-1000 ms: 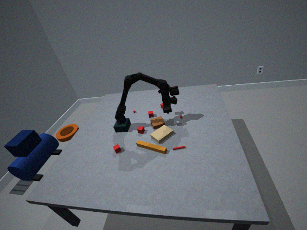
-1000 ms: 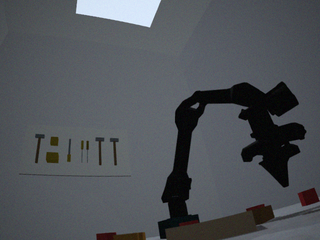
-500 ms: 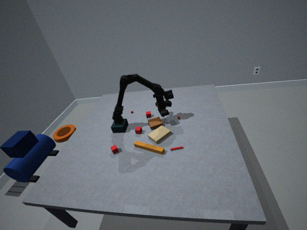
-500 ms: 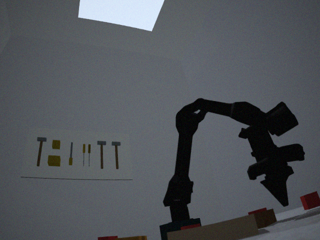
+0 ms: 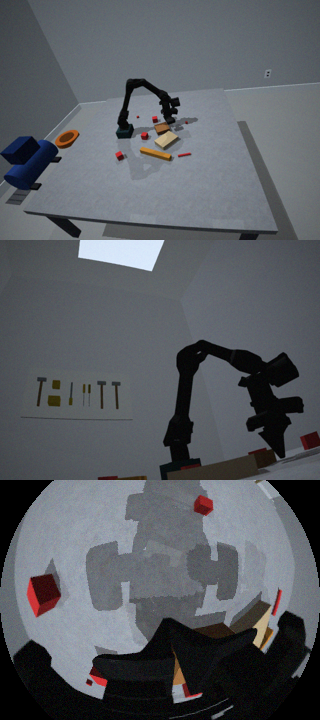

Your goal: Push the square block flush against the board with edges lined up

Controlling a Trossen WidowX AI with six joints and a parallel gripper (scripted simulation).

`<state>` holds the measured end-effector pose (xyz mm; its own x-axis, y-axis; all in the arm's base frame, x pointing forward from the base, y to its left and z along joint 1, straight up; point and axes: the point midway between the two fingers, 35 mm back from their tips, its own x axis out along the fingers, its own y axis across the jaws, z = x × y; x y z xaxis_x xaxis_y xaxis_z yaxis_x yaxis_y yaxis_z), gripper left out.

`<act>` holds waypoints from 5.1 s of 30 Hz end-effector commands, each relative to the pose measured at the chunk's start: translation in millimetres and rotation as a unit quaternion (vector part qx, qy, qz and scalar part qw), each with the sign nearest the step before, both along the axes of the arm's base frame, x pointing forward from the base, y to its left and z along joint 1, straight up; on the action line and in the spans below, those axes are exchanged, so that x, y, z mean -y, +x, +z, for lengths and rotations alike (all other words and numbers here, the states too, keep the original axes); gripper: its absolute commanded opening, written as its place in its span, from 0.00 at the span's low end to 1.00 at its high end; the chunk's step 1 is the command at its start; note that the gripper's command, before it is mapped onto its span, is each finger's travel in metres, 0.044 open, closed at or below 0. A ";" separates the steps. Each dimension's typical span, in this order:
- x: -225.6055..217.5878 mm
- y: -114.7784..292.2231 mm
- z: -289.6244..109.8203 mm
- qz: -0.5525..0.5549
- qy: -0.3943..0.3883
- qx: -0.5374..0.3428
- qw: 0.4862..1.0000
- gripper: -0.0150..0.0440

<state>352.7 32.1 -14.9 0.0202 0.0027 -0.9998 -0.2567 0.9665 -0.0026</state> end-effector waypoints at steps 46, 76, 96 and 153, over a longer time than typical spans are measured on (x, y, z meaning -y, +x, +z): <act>23.8 -68.1 0.8 0.002 -0.002 0.001 1.000 0.25; 22.0 -51.4 1.2 0.002 -0.002 0.001 1.000 0.25; 15.6 -30.5 43.3 0.002 -0.001 0.003 1.000 0.25; 286.1 -21.9 4.6 -0.547 0.002 0.007 0.837 0.25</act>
